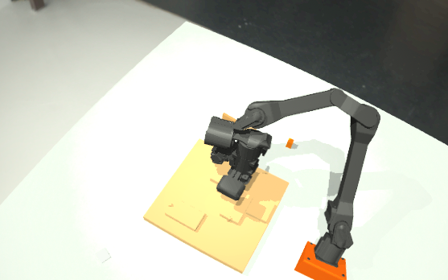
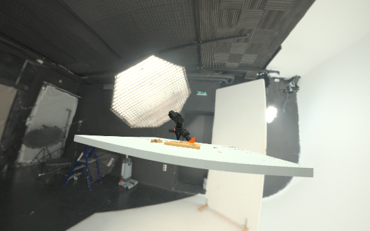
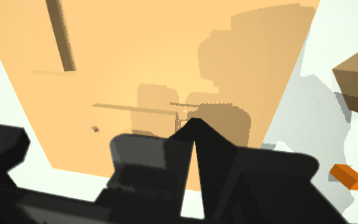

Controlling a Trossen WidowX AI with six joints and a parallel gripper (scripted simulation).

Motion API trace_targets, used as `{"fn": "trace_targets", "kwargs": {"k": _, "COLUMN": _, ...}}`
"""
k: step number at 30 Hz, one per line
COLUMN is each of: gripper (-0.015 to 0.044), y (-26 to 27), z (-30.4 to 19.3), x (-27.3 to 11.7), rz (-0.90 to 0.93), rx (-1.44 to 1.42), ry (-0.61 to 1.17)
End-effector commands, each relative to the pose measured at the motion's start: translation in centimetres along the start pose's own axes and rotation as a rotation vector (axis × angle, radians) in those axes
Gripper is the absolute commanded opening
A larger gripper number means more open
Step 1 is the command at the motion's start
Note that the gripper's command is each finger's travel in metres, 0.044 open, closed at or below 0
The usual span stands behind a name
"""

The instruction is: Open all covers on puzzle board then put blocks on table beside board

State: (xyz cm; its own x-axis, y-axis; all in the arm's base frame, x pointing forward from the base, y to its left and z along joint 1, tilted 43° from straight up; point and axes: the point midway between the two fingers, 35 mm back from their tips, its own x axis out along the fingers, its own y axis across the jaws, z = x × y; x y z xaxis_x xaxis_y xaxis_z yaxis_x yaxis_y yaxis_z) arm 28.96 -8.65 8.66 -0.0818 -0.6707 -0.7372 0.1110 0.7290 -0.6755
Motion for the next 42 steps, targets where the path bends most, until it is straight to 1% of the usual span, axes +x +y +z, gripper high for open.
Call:
{"fn": "trace_targets", "kwargs": {"k": 1, "gripper": 0.0000, "y": -0.1, "z": -0.1, "x": 0.5, "rz": -0.006, "rx": -0.004, "ry": 0.002}}
{"fn": "trace_targets", "kwargs": {"k": 9, "gripper": 0.0000, "y": -0.2, "z": -0.2, "x": 1.3, "rz": -0.007, "rx": -0.004, "ry": 0.002}}
{"fn": "trace_targets", "kwargs": {"k": 42, "gripper": 0.0000, "y": -0.3, "z": 2.8, "x": 1.1, "rz": -0.007, "rx": -0.003, "ry": 0.001}}
